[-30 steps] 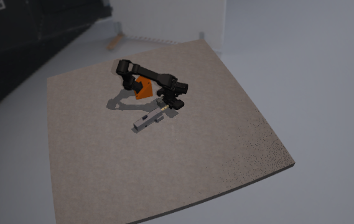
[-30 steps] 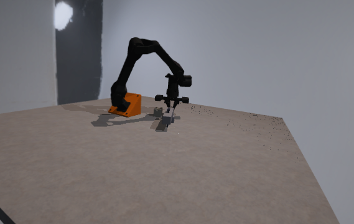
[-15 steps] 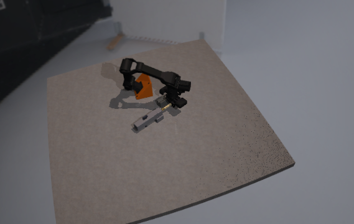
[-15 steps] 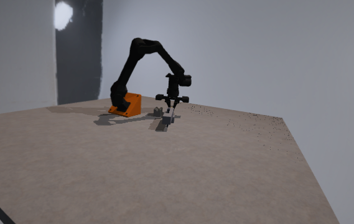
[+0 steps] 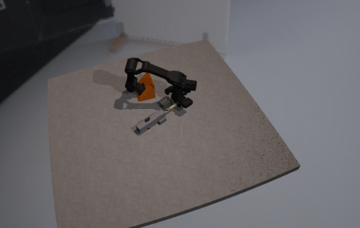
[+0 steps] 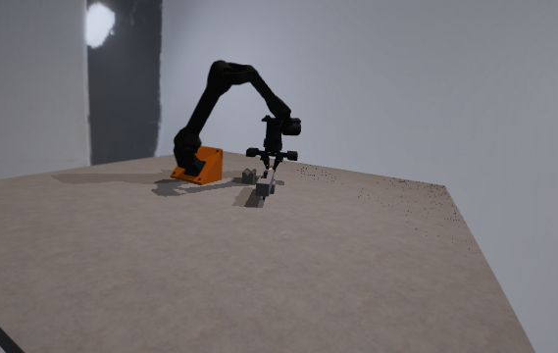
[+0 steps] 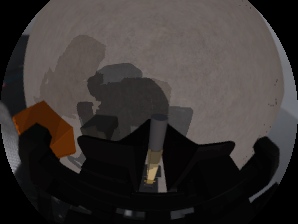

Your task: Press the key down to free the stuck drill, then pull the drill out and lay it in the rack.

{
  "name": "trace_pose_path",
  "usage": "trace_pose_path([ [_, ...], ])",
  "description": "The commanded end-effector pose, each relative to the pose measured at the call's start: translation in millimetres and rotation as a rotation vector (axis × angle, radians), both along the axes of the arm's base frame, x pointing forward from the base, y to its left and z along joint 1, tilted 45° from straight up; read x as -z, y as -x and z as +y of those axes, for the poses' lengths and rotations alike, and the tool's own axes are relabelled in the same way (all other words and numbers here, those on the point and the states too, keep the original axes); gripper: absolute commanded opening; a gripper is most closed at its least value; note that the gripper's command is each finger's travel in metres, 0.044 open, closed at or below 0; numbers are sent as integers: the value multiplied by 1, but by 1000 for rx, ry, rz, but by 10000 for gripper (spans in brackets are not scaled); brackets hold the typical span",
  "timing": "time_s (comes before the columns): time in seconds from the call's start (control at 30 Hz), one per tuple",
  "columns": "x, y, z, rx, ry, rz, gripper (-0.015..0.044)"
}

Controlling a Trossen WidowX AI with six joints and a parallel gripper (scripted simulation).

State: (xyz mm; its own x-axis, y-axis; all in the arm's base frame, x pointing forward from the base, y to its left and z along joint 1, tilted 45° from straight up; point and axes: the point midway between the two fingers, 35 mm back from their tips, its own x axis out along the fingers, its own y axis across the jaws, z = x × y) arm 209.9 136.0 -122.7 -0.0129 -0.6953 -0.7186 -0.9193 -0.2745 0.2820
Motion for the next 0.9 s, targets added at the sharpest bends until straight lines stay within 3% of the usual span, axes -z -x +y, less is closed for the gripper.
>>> trace_pose_path([
  [0.0,-2,0,2,4,-3,-3,0],
  [0.87,-12,-1,8,4,-3,-3,0],
])
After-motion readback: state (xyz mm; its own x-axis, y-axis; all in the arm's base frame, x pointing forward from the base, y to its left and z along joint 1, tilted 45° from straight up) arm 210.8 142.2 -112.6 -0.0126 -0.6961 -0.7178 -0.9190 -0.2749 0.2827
